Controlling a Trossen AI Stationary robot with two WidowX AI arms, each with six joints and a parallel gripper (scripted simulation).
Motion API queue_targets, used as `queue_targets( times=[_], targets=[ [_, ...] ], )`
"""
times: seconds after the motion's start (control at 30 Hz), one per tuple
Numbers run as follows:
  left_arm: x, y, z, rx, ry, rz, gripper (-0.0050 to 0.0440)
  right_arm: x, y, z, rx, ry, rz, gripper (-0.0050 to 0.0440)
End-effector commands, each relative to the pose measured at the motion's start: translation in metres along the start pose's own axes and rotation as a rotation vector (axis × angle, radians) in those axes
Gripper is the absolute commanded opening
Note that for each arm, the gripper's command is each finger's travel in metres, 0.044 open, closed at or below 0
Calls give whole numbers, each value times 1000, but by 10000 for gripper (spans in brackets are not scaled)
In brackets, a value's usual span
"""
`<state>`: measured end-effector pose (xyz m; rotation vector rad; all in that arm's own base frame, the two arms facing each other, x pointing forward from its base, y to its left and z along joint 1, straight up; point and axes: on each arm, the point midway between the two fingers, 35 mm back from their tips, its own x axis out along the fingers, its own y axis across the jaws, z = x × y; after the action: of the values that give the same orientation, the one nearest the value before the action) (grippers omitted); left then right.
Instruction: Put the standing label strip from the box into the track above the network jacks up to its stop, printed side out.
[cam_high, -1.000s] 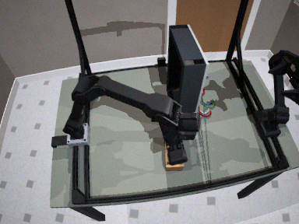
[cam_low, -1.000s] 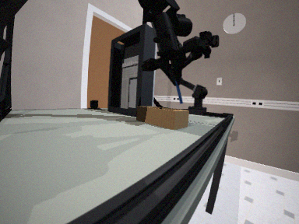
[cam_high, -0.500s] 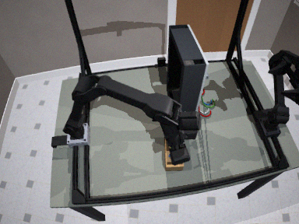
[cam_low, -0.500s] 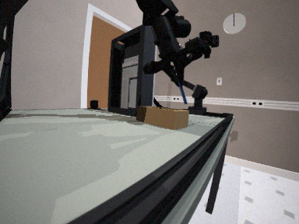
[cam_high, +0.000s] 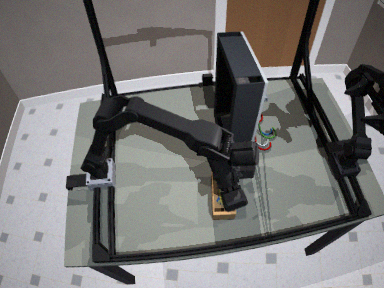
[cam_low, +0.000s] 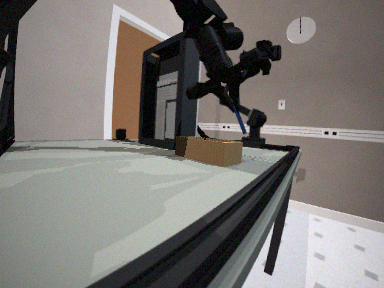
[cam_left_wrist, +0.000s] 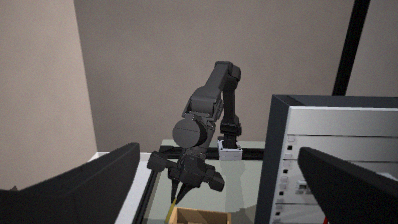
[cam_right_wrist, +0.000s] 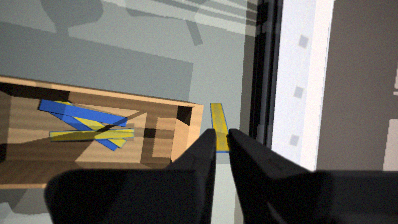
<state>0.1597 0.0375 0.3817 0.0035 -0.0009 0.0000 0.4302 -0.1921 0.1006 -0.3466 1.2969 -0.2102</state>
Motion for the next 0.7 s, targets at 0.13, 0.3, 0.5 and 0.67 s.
queue_targets(
  times=[0.13, 0.3, 0.5, 0.67],
  targets=[
    [0, -1, 1, 2, -1, 0, 440, -9, -6, 6, -18, -31, -50, -50],
    [0, -1, 1, 2, -1, 0, 440, -7, -8, 9, -35, -39, -79, -50],
    [0, -1, 1, 2, -1, 0, 440, -6, -10, 12, -56, -47, -116, -50],
    [0, -1, 1, 2, -1, 0, 440, -5, -11, 14, -66, -52, -135, -50]
  ],
)
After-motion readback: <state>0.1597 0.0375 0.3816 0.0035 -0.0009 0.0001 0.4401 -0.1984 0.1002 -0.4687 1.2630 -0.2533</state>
